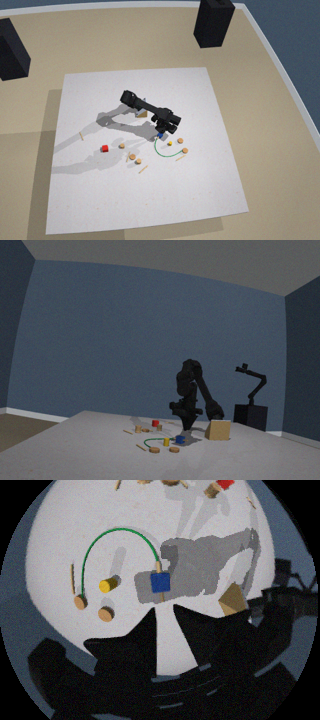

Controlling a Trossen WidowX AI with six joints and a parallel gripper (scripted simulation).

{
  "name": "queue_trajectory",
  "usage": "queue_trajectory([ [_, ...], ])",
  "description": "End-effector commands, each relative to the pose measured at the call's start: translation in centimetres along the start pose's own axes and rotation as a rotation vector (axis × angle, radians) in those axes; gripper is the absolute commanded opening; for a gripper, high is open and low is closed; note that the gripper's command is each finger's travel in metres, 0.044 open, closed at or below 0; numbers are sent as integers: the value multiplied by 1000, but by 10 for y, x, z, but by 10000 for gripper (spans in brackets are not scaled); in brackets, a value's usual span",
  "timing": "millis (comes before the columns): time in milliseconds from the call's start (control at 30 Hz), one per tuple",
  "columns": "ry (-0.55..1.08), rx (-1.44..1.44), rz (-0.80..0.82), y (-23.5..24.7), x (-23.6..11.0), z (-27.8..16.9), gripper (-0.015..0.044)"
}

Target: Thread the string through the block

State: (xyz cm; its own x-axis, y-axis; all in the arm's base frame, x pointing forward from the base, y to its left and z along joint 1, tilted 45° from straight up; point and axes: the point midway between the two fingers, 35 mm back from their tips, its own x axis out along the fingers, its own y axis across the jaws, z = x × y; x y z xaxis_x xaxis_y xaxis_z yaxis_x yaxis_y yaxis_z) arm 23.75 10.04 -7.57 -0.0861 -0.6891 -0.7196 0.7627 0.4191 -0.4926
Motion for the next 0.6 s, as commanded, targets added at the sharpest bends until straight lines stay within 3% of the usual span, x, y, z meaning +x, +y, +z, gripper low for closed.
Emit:
queue_trajectory([
  [0,-3,-7,-5,0,8,0,124],
  [567,-4,-7,-5,-1,37,0,124],
])
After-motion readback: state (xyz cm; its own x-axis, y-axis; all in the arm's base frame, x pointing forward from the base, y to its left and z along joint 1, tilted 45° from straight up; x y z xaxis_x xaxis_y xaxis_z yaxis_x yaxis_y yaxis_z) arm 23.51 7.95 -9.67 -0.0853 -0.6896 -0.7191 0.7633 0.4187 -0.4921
